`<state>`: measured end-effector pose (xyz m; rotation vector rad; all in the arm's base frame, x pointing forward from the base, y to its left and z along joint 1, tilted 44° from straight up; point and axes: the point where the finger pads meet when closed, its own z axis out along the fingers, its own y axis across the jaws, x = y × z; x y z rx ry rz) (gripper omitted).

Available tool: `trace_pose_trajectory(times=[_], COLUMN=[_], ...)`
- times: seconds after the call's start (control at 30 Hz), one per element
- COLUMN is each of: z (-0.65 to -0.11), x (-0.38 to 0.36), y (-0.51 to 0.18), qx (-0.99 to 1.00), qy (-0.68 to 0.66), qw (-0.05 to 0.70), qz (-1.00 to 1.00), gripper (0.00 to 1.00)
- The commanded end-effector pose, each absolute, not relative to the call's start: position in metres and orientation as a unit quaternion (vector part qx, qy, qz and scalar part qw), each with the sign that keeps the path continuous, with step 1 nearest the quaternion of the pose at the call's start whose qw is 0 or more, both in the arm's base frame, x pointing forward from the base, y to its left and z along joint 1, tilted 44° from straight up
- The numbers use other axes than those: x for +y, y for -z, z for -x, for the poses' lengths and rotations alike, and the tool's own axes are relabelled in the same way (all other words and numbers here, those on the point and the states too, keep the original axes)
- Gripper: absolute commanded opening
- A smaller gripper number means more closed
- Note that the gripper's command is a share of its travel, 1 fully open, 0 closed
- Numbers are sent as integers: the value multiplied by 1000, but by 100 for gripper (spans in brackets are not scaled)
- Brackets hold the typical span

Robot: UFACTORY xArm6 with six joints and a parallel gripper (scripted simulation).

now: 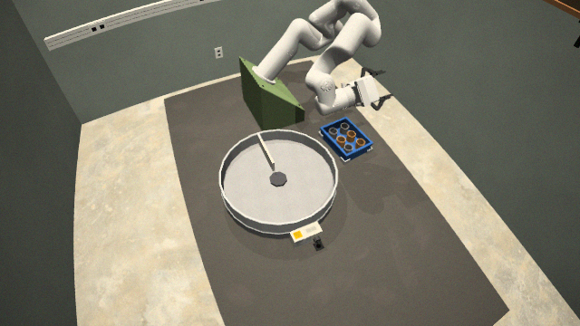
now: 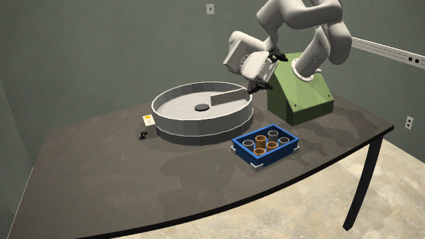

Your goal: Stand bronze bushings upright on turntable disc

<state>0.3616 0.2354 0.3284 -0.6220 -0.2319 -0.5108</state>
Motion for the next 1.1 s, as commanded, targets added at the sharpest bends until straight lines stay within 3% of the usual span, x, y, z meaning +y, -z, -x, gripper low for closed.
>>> trace_pose_trajectory(times=[0.0,0.2,0.5,0.6,0.67,0.9,1.07], z=[-362,-364,-367,-367,-365,-362,-358], x=[235,236,224,224,203,170,115], y=[-329,-318,-213,-213,-163,-108,-48], qx=[-113,-123,-232,-232,-295,-370,-480], qy=[249,256,300,300,311,316,307], qw=[913,903,793,793,732,659,550], qz=[301,322,476,476,530,574,611], gripper=[100,100,100,100,100,100,100])
